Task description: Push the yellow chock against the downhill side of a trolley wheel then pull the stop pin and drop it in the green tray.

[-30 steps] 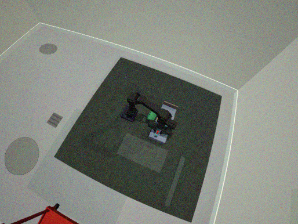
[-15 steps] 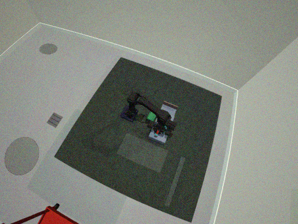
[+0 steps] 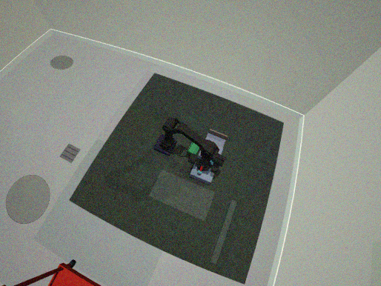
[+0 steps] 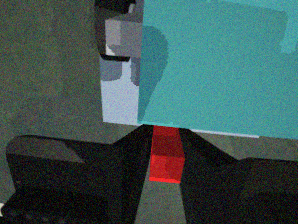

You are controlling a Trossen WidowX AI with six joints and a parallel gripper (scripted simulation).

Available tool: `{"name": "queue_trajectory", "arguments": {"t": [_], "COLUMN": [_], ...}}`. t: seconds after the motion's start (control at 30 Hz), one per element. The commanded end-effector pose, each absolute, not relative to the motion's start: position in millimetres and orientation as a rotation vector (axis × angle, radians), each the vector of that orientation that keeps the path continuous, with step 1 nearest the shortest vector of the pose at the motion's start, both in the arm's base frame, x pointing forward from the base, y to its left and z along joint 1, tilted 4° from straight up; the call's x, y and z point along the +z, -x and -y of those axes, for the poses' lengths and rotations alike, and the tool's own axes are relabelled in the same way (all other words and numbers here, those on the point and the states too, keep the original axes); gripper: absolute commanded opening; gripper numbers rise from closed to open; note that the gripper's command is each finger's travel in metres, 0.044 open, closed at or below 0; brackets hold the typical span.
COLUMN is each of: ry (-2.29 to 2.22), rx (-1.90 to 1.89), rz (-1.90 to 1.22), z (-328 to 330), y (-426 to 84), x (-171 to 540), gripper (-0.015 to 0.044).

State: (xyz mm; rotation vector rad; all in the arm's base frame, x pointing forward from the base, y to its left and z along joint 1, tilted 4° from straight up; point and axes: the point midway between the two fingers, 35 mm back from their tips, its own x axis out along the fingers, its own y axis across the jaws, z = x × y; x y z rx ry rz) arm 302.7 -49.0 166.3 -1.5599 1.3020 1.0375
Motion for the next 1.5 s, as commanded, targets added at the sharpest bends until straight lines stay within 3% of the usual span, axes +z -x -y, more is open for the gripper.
{"name": "queue_trajectory", "arguments": {"t": [0.0, 1.47], "ry": [1.563, 1.563], "rx": [1.031, 1.031], "rz": [-1.295, -1.295], "z": [48, 45], "y": [-302, -300], "x": [172, 185], "gripper": [0.0, 0.0]}}
